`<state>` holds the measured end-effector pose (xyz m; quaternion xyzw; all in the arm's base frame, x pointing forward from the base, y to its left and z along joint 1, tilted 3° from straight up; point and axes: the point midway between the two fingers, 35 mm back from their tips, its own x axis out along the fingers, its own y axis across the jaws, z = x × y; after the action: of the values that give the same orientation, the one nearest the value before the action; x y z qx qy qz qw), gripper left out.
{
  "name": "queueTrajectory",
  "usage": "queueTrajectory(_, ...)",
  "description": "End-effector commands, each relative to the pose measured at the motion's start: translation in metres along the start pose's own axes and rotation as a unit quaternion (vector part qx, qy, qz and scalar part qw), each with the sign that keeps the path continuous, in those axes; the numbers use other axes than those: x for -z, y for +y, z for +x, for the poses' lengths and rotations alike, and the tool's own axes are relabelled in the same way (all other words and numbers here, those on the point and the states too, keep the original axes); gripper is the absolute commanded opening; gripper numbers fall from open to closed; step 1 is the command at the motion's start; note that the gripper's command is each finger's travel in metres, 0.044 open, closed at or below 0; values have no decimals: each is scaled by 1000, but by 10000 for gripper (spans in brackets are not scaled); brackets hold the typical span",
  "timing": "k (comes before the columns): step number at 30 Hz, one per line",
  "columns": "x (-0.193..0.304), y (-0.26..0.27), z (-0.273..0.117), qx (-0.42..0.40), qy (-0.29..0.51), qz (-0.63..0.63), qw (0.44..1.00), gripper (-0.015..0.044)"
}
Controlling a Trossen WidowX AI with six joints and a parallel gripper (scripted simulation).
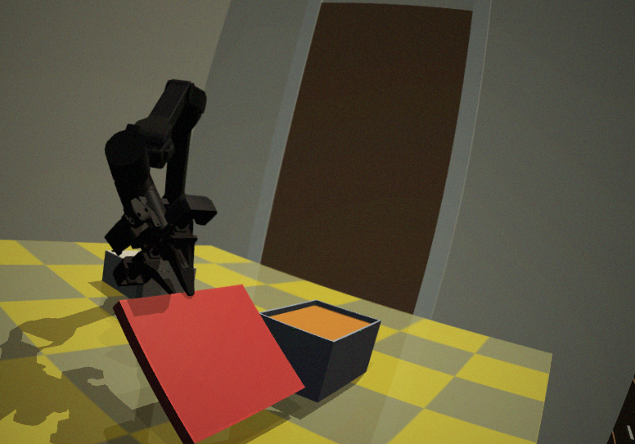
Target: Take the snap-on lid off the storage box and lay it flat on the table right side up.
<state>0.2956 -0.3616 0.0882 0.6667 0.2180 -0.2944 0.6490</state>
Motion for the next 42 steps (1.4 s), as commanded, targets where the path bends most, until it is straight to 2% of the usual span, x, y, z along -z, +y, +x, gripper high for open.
queueTrajectory(1,0,1,1,-7,1,-5,1000,0)
queueTrajectory(42,0,-24,23,-7,1,-5,1000,0)
